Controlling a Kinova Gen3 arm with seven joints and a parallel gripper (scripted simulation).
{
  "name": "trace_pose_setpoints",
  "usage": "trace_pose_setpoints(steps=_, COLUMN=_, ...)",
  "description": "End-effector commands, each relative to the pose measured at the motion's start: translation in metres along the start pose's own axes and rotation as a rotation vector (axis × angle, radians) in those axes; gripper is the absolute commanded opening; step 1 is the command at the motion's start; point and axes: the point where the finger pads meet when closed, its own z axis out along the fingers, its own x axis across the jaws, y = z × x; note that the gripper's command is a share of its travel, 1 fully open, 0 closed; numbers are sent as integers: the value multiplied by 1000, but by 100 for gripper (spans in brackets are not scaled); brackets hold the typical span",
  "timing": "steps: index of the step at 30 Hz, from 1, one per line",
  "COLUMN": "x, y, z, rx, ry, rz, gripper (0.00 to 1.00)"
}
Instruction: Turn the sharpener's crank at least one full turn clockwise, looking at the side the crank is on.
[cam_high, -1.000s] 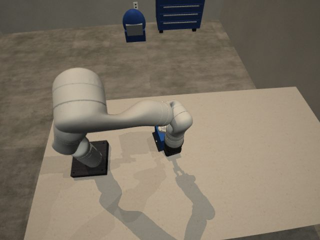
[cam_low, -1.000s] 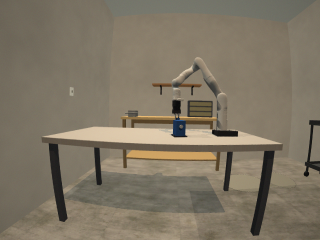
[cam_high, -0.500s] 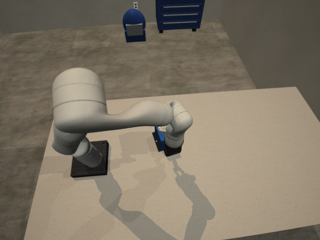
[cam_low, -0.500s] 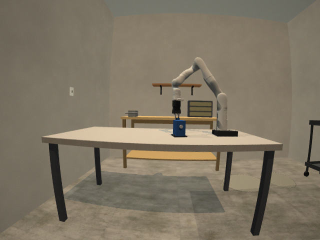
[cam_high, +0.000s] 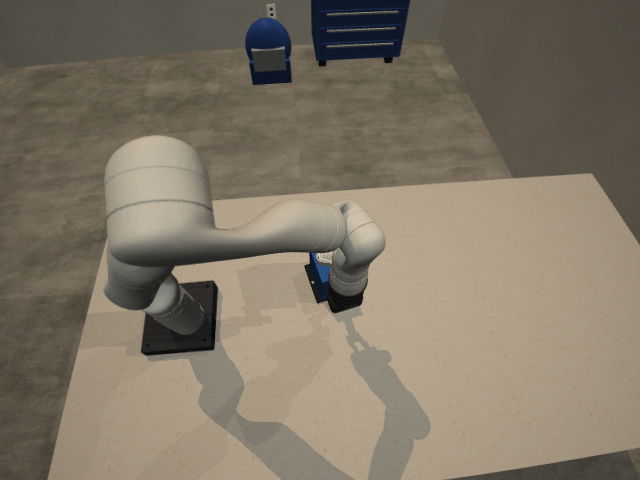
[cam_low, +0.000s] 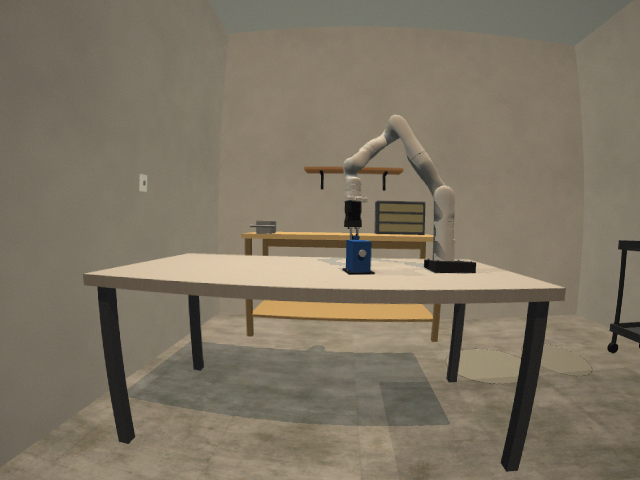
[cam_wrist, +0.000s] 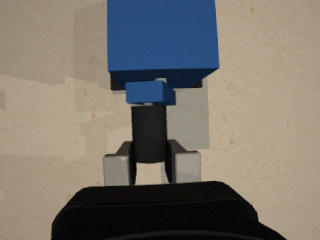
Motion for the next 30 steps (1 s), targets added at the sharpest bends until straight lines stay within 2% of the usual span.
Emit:
trace_pose_setpoints(steps=1, x=1, y=0, z=-1, rx=-1, ry=4, rz=0, gripper=0)
trace_pose_setpoints(steps=12, x=12, y=0, z=-2, rx=-1, ry=4, rz=0, gripper=0)
trace_pose_setpoints(steps=30, x=12, y=0, z=-2, rx=-1, ry=4, rz=0, gripper=0)
